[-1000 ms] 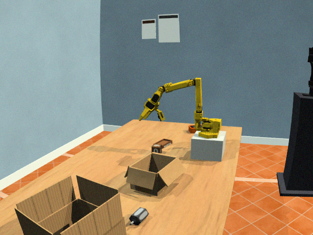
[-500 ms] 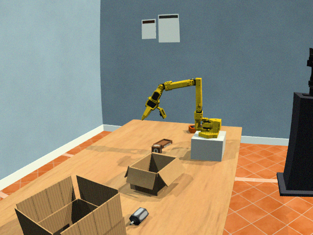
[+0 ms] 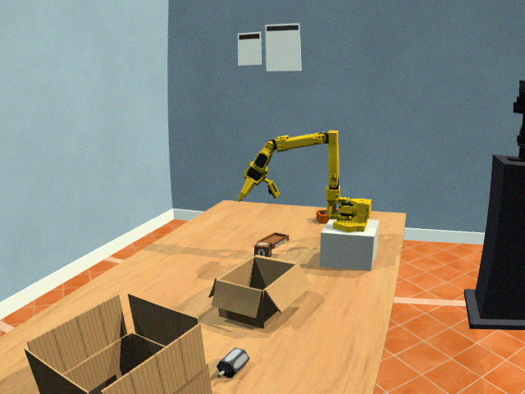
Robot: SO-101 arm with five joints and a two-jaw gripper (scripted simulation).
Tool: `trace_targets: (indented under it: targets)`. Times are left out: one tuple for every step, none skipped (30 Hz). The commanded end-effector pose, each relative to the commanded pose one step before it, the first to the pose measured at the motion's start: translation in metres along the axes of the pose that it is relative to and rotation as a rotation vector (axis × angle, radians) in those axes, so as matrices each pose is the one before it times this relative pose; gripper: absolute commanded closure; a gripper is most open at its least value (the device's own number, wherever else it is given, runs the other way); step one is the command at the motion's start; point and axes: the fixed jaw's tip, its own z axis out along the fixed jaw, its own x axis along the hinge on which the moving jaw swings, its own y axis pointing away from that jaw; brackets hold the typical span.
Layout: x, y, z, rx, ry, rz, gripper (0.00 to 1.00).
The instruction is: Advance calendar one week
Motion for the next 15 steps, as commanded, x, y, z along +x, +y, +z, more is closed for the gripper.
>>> trace_targets:
  targets:
    - [0.002782,0.00198,-0.003027,-0.00268,0.00971,-0.00304,0.65]
    - [-0.001304,0.0,0.001529,0.00005,-0.00814,0.00002,0.65]
    - [-0.001788,-0.00001,0.002099,0.00005,-0.01122,-0.00002,0.65]
    - [-0.002308,-0.00001,0.002703,0.00009,-0.01439,0.0,0.65]
    - [-0.002817,-0.00001,0.003286,0.00006,-0.01759,0.0,0.65]
    - [-0.003312,-0.00002,0.003853,0.0001,-0.02061,0.00002,0.65]
    - [-0.003767,-0.00002,0.004365,0.00014,-0.02337,-0.00002,0.65]
    - [-0.004172,-0.00002,0.004823,0.00014,-0.02586,0.00001,0.65]
    - [-0.004504,-0.00002,0.0052,0.00014,-0.02793,-0.00002,0.65]
    - [-0.004769,-0.00003,0.005493,0.00015,-0.02953,0.0,0.65]
    - [-0.004947,-0.00002,0.005698,0.00015,-0.0306,0.0,0.65]
    - [-0.005037,-0.00002,0.005797,0.00015,-0.03116,0.0,0.65]
    - [0.0,0.0,0.0,0.0,0.0,0.0,0.65]
    - [0.0,0.0,0.0,0.0,0.0,0.0,0.65]
    - [-0.00504,-0.00003,0.00579,0.00018,-0.03115,0.0,0.65]
